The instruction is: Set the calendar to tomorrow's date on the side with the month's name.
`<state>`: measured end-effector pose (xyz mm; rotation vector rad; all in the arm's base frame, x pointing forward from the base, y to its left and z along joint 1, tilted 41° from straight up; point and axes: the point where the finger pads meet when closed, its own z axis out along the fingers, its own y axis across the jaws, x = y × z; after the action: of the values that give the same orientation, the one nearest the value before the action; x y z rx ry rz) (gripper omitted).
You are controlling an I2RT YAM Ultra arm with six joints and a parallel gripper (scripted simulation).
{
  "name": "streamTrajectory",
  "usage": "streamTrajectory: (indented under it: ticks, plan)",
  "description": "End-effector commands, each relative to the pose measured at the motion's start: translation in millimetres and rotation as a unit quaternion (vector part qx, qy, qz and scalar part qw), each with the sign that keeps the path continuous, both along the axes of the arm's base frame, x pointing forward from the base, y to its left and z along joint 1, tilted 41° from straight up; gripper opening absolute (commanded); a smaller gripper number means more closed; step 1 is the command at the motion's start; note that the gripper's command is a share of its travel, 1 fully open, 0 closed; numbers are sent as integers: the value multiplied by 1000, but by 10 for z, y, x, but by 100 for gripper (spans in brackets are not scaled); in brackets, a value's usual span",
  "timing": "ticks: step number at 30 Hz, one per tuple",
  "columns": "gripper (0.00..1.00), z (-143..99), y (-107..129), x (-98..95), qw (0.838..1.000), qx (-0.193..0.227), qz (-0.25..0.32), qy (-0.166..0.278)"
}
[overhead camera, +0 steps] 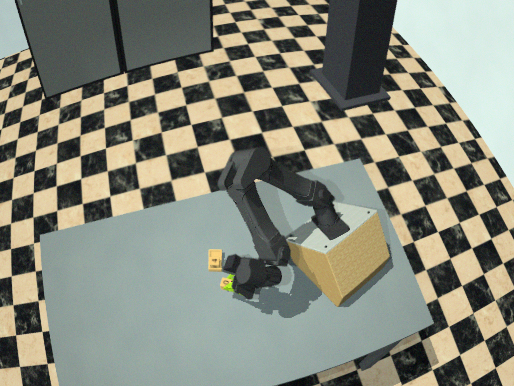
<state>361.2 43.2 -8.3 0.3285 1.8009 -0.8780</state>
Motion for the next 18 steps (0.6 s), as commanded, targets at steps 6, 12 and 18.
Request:
streamTrajectory:
  ticks: [6, 12, 18]
  plan:
    - [26, 112, 134, 31, 1000, 11, 9, -22]
    - [26, 112, 134, 31, 1000, 11, 9, -22]
    - [26, 121, 158, 64, 1000, 14, 9, -22]
